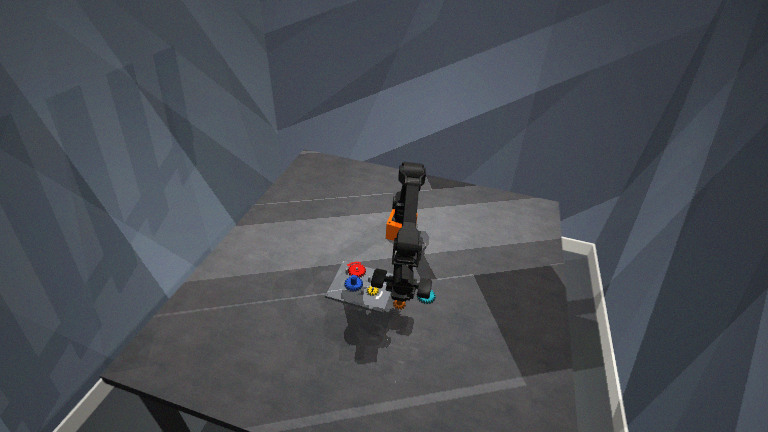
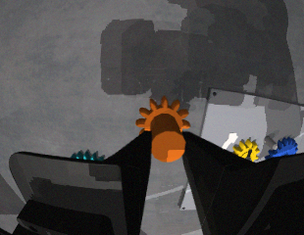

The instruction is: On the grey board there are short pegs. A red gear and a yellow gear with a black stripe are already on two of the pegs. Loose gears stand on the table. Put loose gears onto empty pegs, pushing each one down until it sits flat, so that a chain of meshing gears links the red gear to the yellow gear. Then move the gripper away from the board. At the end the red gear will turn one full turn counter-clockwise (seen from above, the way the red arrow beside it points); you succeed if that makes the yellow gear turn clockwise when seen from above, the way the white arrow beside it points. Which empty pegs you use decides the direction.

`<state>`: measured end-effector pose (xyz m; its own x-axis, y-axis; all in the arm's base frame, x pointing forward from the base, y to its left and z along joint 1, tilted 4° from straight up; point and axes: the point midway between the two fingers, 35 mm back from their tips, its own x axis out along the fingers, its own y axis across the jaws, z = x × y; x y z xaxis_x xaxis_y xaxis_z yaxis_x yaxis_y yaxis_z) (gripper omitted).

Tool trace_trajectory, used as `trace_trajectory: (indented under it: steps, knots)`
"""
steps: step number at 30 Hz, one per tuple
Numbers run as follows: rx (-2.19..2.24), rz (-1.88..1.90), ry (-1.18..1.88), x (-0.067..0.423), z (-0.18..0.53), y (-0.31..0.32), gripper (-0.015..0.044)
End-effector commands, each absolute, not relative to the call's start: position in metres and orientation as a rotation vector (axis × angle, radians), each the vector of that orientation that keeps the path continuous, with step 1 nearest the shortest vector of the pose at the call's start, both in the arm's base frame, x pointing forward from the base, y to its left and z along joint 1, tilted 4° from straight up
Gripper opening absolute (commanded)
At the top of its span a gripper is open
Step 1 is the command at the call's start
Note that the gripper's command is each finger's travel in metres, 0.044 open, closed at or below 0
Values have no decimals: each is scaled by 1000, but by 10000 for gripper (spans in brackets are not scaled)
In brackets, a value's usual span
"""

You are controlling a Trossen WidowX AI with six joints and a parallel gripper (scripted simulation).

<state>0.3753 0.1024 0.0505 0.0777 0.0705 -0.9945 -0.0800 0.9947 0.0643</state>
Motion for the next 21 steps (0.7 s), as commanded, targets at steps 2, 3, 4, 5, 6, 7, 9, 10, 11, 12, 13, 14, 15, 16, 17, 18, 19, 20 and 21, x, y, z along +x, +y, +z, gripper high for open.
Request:
trace_trajectory:
  steps: [2, 3, 4, 5, 6, 7, 9, 10, 11, 12, 13, 14, 15, 16, 17, 18, 19, 20, 21]
  knots:
    - [-10, 112, 1482, 377, 68, 101, 0]
    - [-10, 112, 1482, 377, 71, 101, 0]
    - [-10, 112, 1482, 377, 73, 101, 0]
    - [-10, 112, 1482, 377, 76, 100, 0]
    - [-10, 112, 1482, 377, 79, 100, 0]
    - [-10, 112, 1482, 377, 82, 100, 0]
    - [-11, 112, 1482, 377, 87, 99, 0]
    - [-11, 112, 1482, 377, 90, 99, 0]
    - [-11, 112, 1482, 377, 93, 99, 0]
    - [-11, 112, 1482, 377, 95, 99, 0]
    - [-11, 112, 1482, 376, 98, 98, 0]
    - [-11, 112, 1482, 376, 101, 98, 0]
    - [-11, 112, 1482, 376, 104, 98, 0]
    - [-11, 112, 1482, 375, 106, 97, 0]
    - [-11, 112, 1482, 375, 109, 97, 0]
    - [-11, 111, 1482, 375, 112, 97, 0]
    - [-11, 111, 1482, 374, 115, 97, 0]
    - [-11, 111, 1482, 374, 117, 96, 0]
    - [-11, 111, 1482, 374, 120, 96, 0]
